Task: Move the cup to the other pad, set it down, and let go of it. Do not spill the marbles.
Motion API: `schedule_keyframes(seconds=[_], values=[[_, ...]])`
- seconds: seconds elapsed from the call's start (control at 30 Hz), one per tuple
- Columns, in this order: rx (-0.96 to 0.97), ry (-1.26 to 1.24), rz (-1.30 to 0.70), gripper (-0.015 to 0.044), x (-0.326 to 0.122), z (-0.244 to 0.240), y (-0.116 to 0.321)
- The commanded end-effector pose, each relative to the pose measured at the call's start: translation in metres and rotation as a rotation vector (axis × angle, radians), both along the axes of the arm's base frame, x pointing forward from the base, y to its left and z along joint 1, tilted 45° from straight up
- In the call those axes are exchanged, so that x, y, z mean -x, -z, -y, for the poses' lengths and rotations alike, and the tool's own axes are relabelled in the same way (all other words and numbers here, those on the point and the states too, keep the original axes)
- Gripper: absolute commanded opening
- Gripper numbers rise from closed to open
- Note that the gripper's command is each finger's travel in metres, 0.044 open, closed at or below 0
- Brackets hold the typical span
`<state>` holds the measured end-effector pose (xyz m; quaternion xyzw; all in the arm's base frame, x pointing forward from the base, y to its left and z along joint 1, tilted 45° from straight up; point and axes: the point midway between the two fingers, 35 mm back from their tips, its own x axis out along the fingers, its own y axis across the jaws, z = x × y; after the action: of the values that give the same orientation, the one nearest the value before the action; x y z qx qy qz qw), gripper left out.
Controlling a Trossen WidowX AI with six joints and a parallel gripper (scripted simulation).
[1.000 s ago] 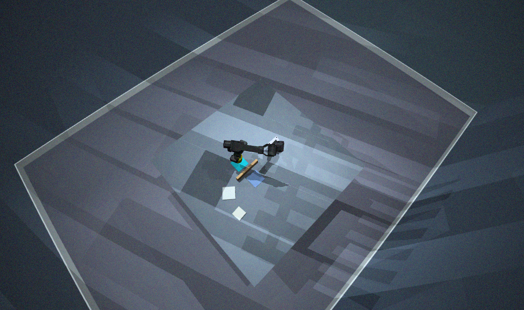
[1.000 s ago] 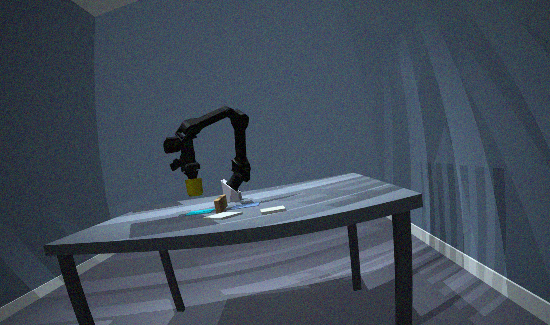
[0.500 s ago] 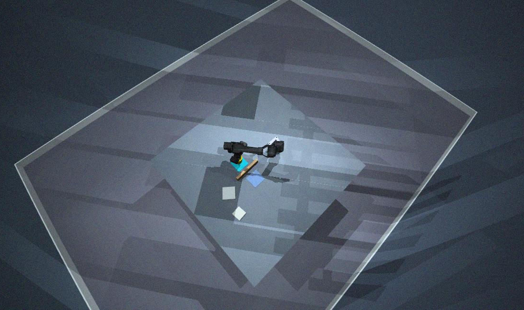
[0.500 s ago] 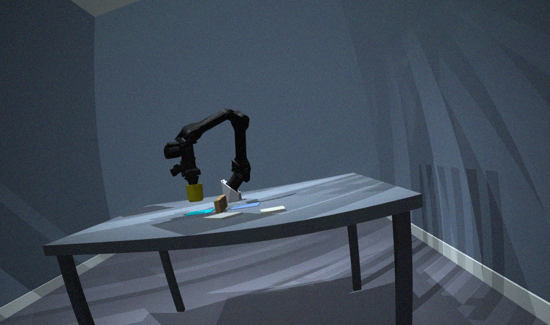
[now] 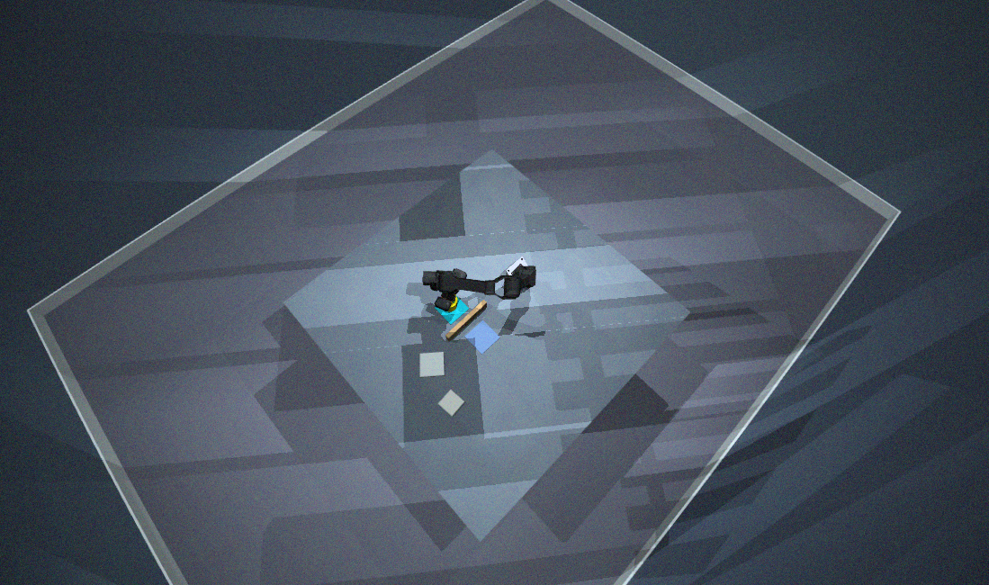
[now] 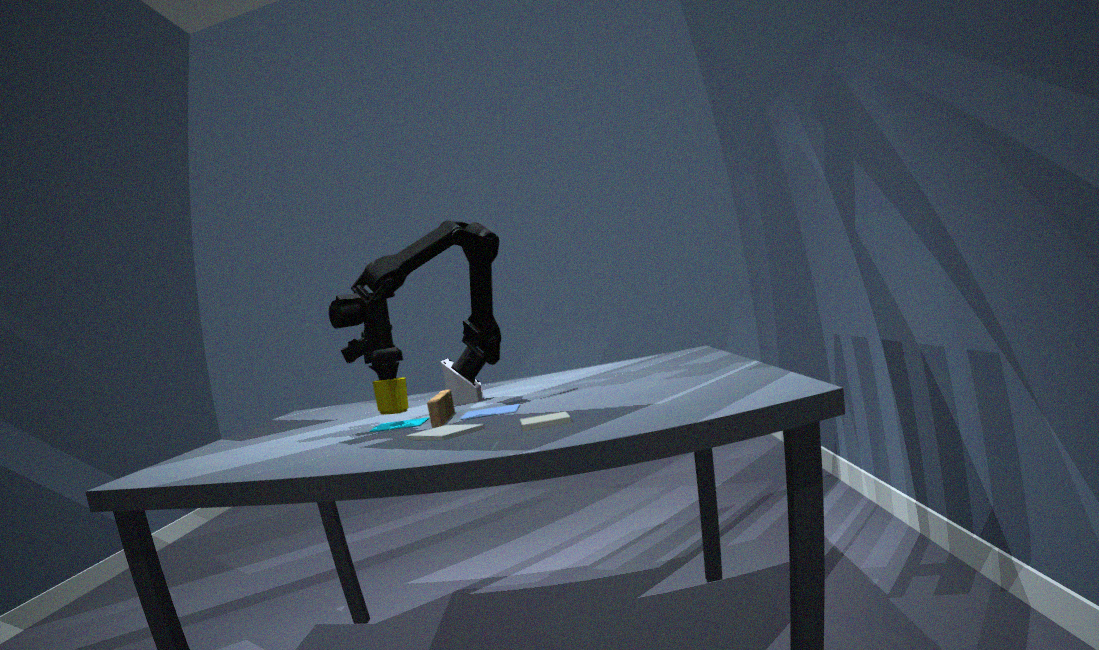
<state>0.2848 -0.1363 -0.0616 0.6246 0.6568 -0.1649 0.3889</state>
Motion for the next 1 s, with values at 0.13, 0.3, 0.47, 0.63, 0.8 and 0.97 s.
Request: schedule_keyframes(seconds=[0.13,0.3,0.47,0.63,0.8,0.97], values=[[-0.009,0.005,-0.004,0.0000,0.001,-0.009,0.008],[-0.009,0.005,-0.004,0.0000,0.001,-0.015,0.013],[-0.002,-0.001,-0.001,0.0000,0.000,-0.014,0.013],[-0.002,-0.001,-0.001,0.0000,0.000,-0.014,0.013],[-0.002,-0.001,-0.001,0.0000,0.000,-0.014,0.013],[-0.002,-0.001,-0.001,0.0105,0.000,-0.014,0.013]])
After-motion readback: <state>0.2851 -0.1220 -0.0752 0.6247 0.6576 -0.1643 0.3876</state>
